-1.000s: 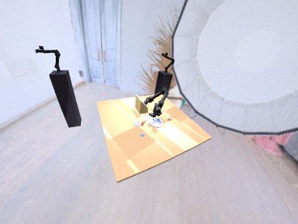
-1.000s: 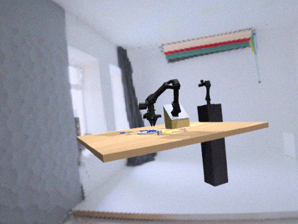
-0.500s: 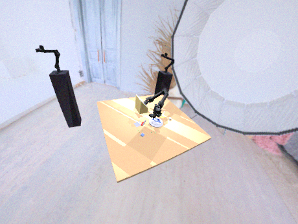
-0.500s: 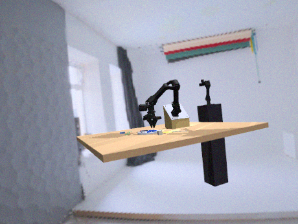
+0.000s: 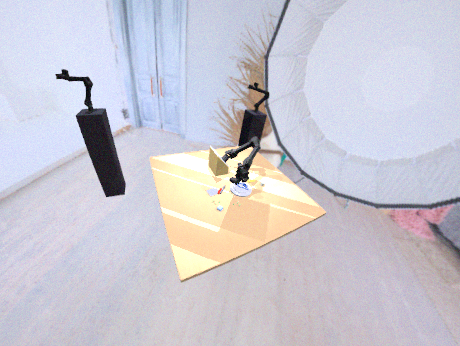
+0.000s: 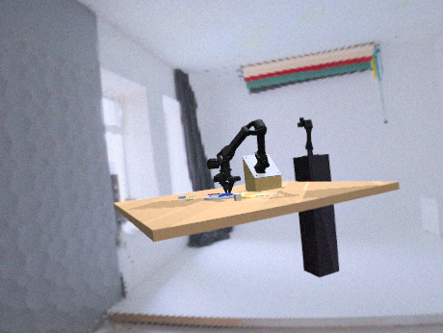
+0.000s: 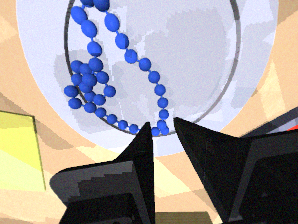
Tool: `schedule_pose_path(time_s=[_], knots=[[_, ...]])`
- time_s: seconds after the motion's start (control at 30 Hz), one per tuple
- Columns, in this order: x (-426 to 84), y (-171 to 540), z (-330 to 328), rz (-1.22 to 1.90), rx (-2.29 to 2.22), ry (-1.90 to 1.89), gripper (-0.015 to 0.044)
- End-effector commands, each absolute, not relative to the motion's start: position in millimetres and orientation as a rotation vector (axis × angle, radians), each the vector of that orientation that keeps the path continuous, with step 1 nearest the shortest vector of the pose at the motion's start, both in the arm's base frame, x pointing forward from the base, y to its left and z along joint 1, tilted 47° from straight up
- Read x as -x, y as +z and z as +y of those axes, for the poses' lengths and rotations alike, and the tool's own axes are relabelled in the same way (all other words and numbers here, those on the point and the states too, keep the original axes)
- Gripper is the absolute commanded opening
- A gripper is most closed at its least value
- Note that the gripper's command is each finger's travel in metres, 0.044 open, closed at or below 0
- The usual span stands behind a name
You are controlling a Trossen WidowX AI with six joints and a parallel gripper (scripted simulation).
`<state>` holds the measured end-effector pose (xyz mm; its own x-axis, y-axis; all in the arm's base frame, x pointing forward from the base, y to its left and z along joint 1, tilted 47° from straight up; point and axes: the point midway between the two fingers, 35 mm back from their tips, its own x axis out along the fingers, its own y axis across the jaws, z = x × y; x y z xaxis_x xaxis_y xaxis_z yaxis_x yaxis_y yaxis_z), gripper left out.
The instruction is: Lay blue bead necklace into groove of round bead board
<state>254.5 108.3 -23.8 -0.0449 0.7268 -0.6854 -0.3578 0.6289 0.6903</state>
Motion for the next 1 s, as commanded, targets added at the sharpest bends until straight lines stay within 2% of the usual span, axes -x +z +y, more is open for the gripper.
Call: schedule_pose_path(time_s=[0.0, 0.07, 0.97], knots=[[-254.9, -23.3, 108.1, 1.35, -0.345, 0.906, 0.0041], [-254.9, -23.3, 108.1, 1.35, -0.345, 0.906, 0.0], [-254.9, -23.3, 108.1, 1.35, -0.345, 0.906, 0.0]])
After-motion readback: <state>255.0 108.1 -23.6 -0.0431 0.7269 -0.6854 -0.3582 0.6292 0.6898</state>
